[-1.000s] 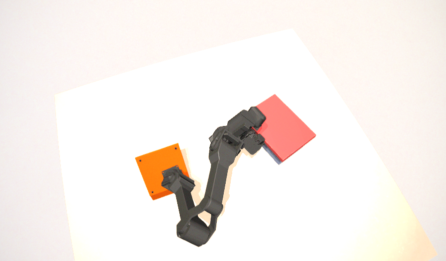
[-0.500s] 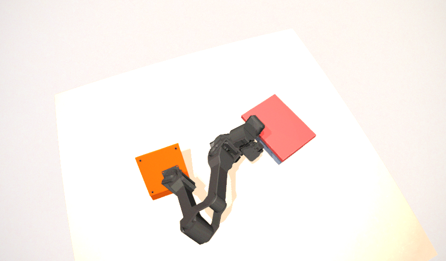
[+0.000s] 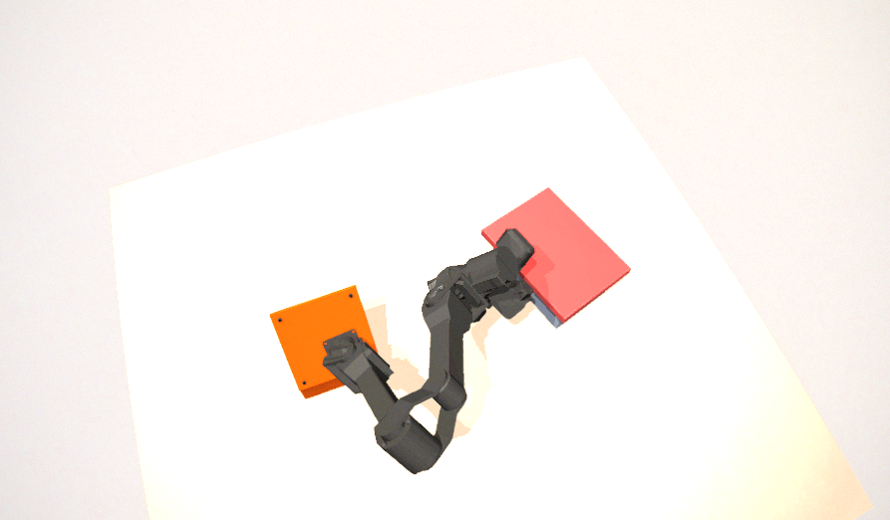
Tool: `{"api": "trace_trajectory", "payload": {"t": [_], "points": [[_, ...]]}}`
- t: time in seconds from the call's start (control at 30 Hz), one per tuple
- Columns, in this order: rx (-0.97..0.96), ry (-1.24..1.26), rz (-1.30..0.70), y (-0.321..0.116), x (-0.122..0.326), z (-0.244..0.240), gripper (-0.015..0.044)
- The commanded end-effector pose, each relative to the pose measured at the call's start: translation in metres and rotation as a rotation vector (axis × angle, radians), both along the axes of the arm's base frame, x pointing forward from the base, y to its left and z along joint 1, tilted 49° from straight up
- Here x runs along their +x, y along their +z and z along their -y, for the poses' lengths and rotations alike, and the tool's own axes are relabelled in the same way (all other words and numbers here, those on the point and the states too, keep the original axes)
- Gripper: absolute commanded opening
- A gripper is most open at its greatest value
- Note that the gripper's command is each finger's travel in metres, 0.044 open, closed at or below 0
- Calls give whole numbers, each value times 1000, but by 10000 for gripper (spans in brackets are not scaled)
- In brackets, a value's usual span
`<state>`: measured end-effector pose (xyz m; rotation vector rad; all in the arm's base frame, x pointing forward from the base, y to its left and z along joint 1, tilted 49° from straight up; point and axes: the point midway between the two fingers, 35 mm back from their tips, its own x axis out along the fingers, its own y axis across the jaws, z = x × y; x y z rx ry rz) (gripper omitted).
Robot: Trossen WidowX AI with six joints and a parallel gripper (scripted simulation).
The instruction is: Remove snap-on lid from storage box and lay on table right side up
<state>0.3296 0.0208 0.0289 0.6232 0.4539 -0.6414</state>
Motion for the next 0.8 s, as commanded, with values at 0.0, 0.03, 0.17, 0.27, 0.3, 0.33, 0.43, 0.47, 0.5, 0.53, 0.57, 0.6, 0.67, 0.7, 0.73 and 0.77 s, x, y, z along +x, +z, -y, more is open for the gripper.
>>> {"api": "trace_trajectory", "payload": {"t": [0.0,0.03,0.17,0.27,0.3,0.33,0.43,0.47,0.5,0.53,0.57,0.6,0.67,0.7,0.73,0.77], "points": [[0,3,-2,-4,6,3,235],[0,3,-2,-5,7,3,235],[0,3,-1,-9,12,6,235],[-1,3,-1,-11,15,8,235],[-1,3,0,-12,16,9,235],[-1,3,0,-13,17,10,235],[-1,3,1,-16,20,12,235],[-2,3,1,-17,21,13,235],[-2,3,1,-18,22,14,235],[-2,3,1,-19,23,15,235],[-2,3,2,-20,24,16,235],[-2,3,2,-21,26,16,235],[-3,4,3,-23,28,18,235],[-3,4,3,-24,29,19,235],[-4,4,3,-25,29,20,235],[-4,4,3,-25,30,20,235]]}}
